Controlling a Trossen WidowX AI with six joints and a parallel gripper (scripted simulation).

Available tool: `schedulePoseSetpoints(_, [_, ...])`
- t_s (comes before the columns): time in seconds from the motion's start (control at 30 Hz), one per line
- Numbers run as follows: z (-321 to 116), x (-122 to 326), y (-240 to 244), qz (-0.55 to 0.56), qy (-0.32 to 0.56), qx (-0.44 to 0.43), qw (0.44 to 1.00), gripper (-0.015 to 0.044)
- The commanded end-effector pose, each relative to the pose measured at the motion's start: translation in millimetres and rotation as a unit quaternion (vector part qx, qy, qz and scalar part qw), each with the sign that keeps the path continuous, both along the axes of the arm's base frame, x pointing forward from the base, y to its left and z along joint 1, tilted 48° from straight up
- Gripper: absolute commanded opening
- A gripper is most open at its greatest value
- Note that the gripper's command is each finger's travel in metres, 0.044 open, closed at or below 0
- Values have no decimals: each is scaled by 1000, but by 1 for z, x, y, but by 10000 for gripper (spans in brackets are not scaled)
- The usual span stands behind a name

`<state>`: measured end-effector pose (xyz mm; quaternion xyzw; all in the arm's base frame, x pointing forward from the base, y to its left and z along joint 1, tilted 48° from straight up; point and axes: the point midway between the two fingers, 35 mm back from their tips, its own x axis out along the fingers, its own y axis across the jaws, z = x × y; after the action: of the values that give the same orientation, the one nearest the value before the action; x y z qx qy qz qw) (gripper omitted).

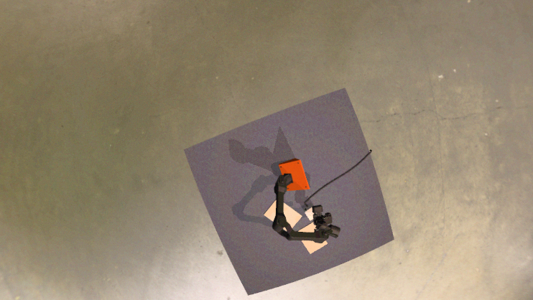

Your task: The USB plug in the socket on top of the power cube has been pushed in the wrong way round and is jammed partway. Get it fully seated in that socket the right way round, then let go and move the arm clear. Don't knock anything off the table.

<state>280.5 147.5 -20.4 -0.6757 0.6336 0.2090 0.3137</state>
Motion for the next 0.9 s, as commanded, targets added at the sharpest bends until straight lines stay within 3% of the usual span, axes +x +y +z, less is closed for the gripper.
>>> schedulePoseSetpoints(0.0, [0, 0, 0, -39, -41, 6, 998, 0])
schedulePoseSetpoints(0.87, [0, 0, 0, -264, -281, 42, 922, 0])
